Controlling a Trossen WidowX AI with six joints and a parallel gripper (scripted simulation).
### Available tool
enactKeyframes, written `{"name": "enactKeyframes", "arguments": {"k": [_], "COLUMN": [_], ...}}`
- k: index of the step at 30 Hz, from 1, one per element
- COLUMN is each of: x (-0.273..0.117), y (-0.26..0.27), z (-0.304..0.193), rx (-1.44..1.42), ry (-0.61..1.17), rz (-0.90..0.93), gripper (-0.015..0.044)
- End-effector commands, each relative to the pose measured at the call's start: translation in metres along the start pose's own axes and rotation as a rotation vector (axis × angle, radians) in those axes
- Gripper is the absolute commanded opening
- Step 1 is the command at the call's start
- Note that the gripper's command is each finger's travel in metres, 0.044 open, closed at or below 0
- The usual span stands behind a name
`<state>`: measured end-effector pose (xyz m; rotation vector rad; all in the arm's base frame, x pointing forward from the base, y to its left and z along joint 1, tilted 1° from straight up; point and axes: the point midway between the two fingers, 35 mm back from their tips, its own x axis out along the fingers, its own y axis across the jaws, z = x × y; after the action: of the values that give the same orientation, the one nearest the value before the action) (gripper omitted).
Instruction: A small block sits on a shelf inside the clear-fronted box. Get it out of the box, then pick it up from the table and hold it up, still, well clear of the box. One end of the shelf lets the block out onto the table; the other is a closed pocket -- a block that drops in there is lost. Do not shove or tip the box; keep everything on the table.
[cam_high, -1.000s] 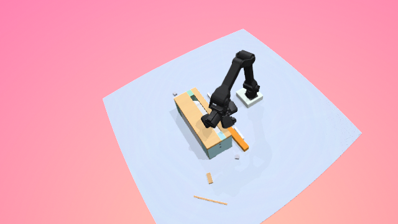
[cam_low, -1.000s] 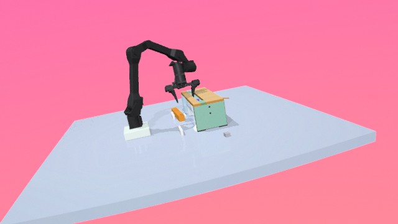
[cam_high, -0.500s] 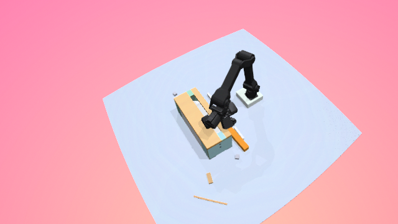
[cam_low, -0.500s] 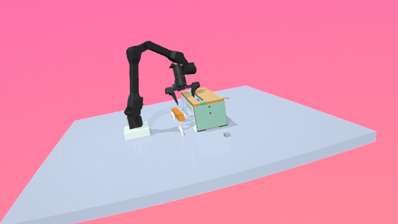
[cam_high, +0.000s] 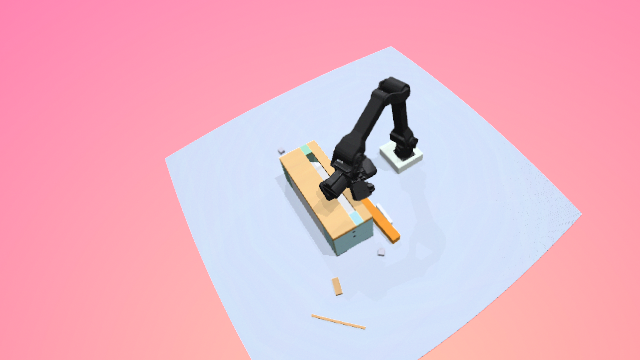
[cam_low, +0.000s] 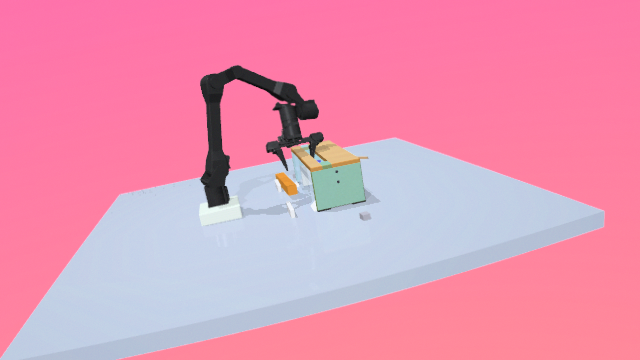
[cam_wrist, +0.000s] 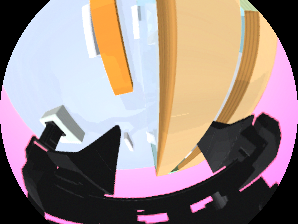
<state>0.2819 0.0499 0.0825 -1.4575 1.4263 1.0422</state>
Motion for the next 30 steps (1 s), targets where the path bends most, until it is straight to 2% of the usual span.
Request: {"name": "enactKeyframes", "arguments": {"k": [1, 30], "x": [0.004, 0.021], "y": [0.000, 0.001], "z": [-0.011, -0.064], "rx": [0.011, 0.011], "ry": [0.007, 0.013], "rz": [-0.001, -0.001], "gripper": [0.0400, 0.0400]}}
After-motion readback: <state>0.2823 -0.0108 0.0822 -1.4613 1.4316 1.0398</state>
